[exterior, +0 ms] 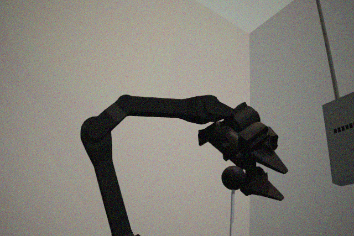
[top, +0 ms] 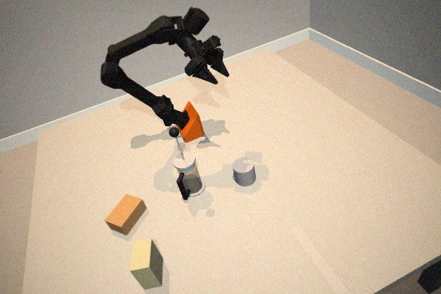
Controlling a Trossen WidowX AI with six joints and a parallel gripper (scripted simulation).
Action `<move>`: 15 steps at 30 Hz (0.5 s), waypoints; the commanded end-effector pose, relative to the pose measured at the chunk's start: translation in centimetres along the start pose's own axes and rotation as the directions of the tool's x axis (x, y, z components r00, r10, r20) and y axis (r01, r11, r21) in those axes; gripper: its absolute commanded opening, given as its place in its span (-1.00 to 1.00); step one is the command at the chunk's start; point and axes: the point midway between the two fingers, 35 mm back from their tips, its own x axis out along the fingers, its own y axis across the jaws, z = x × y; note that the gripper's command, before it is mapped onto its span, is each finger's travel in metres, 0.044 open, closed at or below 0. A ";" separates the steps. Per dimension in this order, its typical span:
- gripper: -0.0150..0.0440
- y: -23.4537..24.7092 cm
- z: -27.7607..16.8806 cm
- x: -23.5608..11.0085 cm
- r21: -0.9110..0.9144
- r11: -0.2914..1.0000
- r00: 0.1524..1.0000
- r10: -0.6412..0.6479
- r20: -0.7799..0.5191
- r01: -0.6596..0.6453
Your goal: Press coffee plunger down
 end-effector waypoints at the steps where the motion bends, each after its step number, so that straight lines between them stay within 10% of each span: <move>1: 1.00 -7.2 -2.9 -0.9 0.332 0.911 0.970 -0.233 -0.071 0.244; 15: 1.00 -16.9 -8.7 -3.6 0.698 0.506 0.808 -0.561 -0.182 0.508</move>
